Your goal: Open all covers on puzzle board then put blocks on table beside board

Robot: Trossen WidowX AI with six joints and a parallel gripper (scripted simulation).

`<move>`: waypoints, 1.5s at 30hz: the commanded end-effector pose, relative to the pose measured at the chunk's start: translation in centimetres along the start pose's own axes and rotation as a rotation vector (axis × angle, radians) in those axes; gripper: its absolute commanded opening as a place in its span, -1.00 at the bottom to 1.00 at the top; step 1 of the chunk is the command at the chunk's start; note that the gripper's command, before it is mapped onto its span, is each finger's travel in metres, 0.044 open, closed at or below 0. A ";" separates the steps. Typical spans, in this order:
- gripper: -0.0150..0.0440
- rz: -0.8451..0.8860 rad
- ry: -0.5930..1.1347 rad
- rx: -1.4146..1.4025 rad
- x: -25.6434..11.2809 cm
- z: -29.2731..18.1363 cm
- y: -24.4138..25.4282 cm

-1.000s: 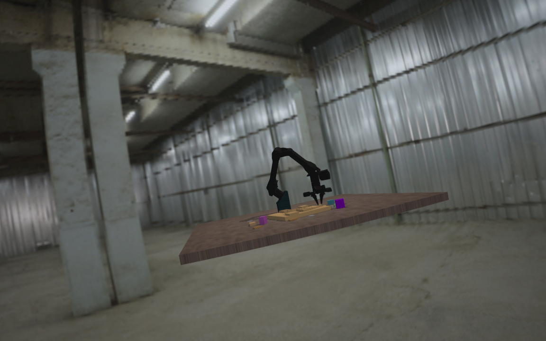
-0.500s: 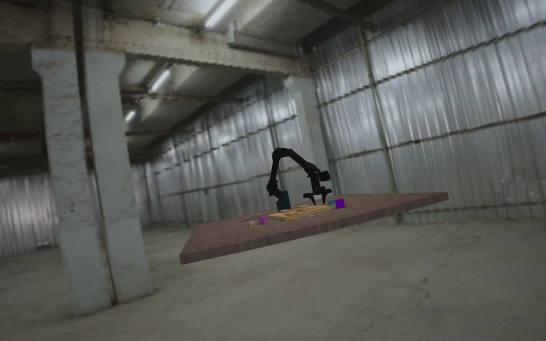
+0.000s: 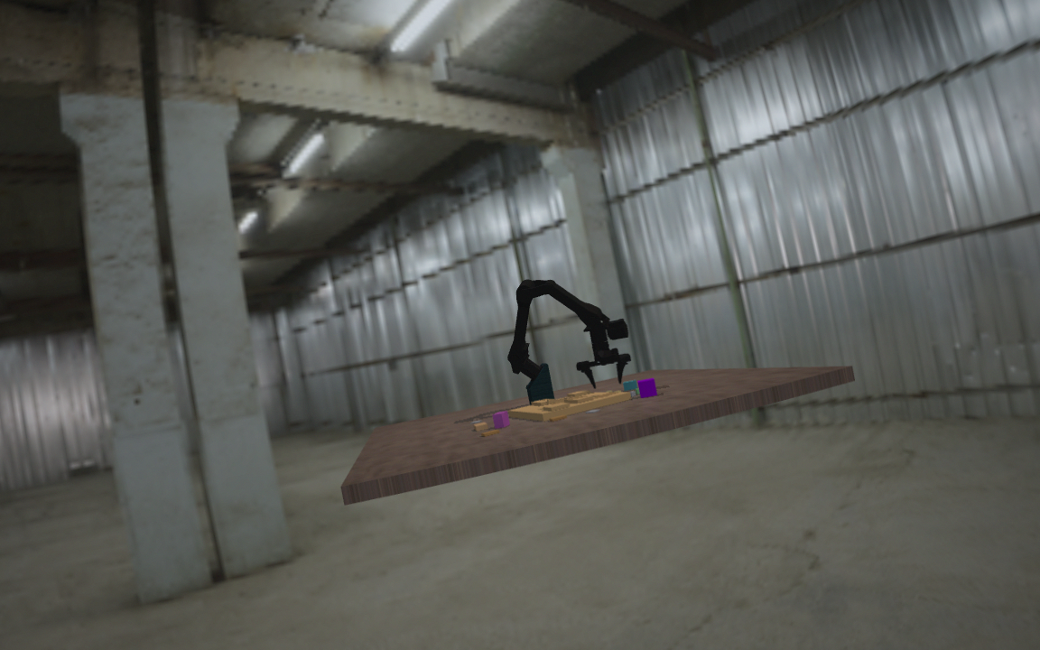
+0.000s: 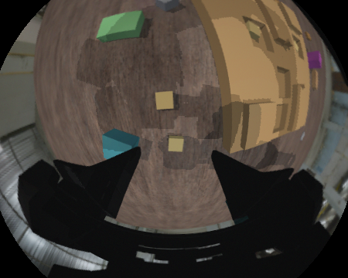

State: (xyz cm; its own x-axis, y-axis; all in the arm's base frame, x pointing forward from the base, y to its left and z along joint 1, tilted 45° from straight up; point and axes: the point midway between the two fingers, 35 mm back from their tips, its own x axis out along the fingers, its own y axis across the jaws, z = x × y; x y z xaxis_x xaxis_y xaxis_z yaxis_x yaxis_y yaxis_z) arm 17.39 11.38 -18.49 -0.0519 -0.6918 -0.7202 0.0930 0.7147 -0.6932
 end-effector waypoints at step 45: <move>-0.49 0.080 0.043 0.654 -7.0 9.8 -4.6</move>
State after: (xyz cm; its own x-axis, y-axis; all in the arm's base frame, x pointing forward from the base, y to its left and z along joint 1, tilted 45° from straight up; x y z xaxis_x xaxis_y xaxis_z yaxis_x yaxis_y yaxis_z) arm 25.88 12.25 -10.81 -0.0661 -0.6342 -0.7704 0.6265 0.5745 -0.5267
